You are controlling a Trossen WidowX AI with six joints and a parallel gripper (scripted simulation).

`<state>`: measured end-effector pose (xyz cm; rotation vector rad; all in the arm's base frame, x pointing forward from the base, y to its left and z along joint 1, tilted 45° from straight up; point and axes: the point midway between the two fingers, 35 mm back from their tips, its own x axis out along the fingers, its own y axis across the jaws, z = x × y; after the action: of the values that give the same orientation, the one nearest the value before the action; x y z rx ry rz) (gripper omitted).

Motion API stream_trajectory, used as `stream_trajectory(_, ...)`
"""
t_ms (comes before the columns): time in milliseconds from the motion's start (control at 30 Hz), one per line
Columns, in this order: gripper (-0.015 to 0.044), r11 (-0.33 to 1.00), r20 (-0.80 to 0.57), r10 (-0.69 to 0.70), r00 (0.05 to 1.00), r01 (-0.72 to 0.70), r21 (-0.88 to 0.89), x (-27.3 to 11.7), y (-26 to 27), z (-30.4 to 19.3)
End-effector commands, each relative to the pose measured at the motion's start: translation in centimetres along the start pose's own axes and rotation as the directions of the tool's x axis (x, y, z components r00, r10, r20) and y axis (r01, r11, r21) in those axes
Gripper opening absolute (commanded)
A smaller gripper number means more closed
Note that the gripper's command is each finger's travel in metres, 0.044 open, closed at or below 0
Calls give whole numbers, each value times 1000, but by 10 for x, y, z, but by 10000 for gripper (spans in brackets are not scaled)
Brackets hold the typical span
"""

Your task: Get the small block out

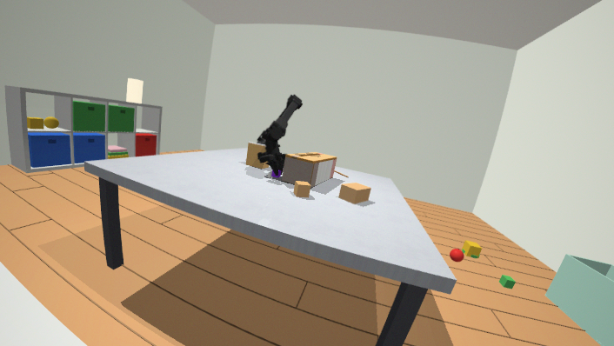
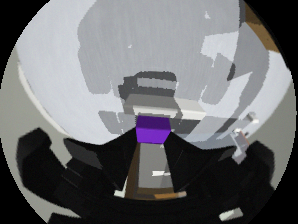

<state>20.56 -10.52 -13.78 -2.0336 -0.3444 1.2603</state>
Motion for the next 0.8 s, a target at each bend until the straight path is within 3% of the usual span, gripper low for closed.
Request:
stream_trajectory(0,0,1000,-5,12,1000,-13,-10,-13,3,-9)
stream_trajectory(433,0,1000,8,1,1000,-1,4,-51,-1,-24)
stream_trajectory(767,0,987,-8,78,997,-77,141,-86,-11,-50)
